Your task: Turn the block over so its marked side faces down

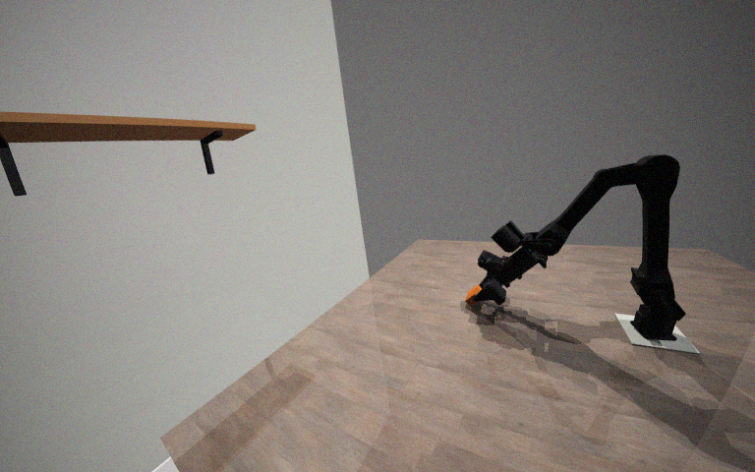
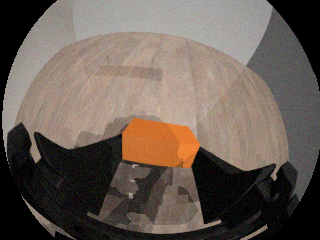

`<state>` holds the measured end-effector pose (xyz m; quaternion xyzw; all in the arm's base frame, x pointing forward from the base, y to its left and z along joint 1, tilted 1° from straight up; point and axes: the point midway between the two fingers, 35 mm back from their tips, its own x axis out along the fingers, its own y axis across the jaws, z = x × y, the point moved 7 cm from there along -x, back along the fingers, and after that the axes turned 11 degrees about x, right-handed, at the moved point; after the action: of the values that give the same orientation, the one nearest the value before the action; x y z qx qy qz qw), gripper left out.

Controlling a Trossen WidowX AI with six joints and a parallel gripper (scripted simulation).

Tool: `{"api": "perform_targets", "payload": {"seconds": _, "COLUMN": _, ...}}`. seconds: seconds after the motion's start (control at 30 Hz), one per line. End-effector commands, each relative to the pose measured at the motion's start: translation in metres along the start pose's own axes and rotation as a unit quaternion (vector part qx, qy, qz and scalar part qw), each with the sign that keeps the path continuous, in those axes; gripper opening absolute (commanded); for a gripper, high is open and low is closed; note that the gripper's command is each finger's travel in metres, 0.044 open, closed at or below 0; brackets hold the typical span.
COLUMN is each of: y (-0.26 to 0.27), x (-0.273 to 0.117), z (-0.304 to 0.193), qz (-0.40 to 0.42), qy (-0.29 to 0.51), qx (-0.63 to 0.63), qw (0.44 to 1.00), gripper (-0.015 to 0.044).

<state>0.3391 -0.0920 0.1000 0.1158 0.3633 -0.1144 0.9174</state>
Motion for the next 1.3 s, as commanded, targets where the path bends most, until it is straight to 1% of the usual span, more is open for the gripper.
{"api": "perform_targets", "payload": {"seconds": 0.0, "y": -0.002, "x": 0.006, "z": -0.010, "qz": 0.006, "qy": -0.022, "qx": 0.004, "qw": 1.000, "gripper": 0.0000}}
{"api": "perform_targets", "payload": {"seconds": 0.4, "y": -0.006, "x": 0.011, "z": -0.031, "qz": 0.023, "qy": -0.110, "qx": 0.005, "qw": 0.994, "gripper": 0.0000}}
{"api": "perform_targets", "payload": {"seconds": 0.77, "y": -0.008, "x": 0.002, "z": -0.051, "qz": 0.038, "qy": -0.185, "qx": 0.002, "qw": 0.982, "gripper": 0.0000}}
{"api": "perform_targets", "payload": {"seconds": 1.0, "y": -0.008, "x": -0.001, "z": -0.052, "qz": 0.041, "qy": -0.201, "qx": 0.002, "qw": 0.979, "gripper": 0.0000}}
{"api": "perform_targets", "payload": {"seconds": 1.27, "y": -0.008, "x": -0.001, "z": -0.052, "qz": 0.041, "qy": -0.201, "qx": 0.002, "qw": 0.979, "gripper": 0.0000}}
